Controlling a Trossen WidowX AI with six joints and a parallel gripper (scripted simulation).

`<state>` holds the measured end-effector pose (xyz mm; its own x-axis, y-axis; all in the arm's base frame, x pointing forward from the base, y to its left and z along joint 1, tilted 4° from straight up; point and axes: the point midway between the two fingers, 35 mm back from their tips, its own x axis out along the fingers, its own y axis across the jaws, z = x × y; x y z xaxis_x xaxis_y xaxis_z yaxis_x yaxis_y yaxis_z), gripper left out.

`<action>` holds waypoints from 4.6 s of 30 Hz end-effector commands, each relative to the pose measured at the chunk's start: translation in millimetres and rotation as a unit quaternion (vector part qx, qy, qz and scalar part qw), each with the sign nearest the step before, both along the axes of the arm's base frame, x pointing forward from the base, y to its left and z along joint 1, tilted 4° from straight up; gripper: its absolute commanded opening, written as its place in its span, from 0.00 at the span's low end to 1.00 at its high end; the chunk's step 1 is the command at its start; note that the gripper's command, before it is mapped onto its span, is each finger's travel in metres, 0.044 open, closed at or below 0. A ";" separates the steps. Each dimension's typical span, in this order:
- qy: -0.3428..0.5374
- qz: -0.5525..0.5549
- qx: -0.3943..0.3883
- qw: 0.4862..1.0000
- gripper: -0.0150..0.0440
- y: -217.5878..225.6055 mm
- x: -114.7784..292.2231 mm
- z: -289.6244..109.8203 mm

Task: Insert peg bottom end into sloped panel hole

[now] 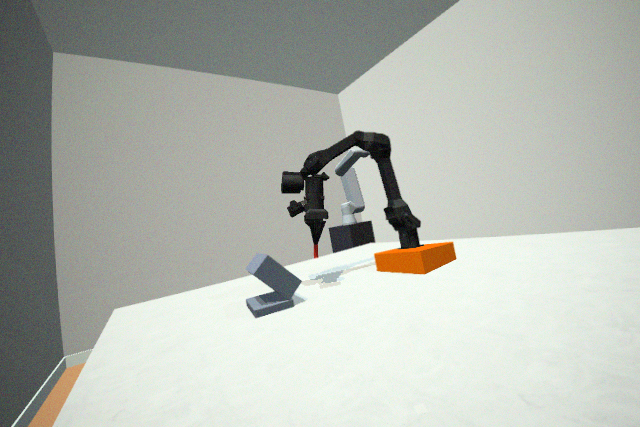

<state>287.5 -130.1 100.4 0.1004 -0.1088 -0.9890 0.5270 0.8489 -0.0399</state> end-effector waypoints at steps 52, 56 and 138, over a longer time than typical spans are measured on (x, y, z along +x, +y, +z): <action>-0.188 0.116 -0.078 0.972 0.25 26.5 27.5 22.2; -0.201 0.124 -0.085 0.968 0.25 28.6 28.9 24.5; -0.291 0.170 -0.128 0.933 0.25 29.0 87.0 -11.7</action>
<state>375.2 -101.4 89.1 0.6851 -0.1989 -0.7007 0.2246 0.9728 -0.0566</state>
